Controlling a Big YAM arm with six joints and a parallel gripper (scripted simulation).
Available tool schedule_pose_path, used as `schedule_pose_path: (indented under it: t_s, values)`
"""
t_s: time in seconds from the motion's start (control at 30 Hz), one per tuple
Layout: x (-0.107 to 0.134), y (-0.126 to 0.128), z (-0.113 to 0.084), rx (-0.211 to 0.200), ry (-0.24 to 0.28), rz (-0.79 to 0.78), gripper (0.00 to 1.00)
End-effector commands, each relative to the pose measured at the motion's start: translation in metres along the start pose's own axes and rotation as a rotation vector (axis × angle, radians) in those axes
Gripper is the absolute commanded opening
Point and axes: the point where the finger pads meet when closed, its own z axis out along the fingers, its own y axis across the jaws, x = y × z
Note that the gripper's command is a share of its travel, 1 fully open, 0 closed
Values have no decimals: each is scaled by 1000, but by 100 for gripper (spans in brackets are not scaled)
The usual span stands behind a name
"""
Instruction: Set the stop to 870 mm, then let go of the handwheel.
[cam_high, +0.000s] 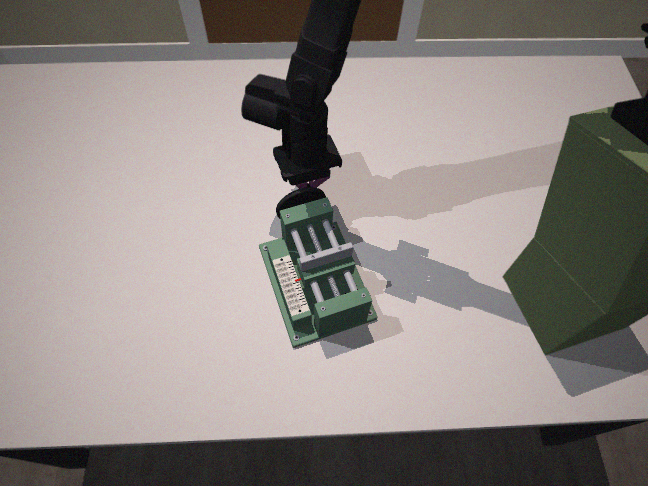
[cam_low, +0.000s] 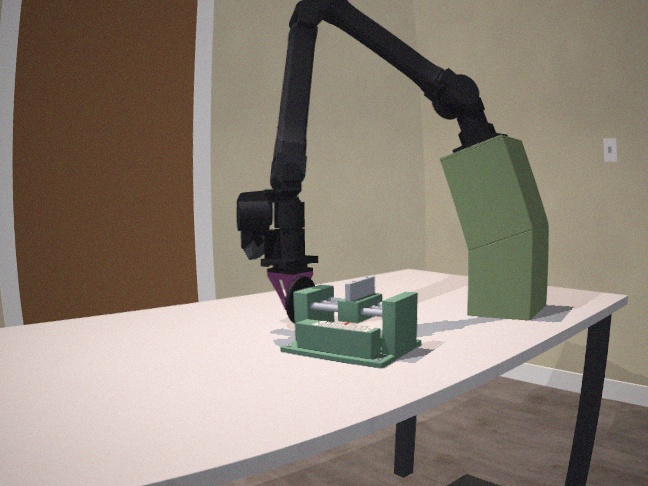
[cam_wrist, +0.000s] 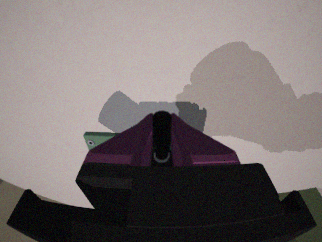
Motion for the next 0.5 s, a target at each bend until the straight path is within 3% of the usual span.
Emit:
schedule_pose_path:
  t_s: [0.0, 0.47]
  values:
    - [-12, -15, -16, 17, -10, 6, 6]
    - [-11, -17, -30, 17, -10, 14, 6]
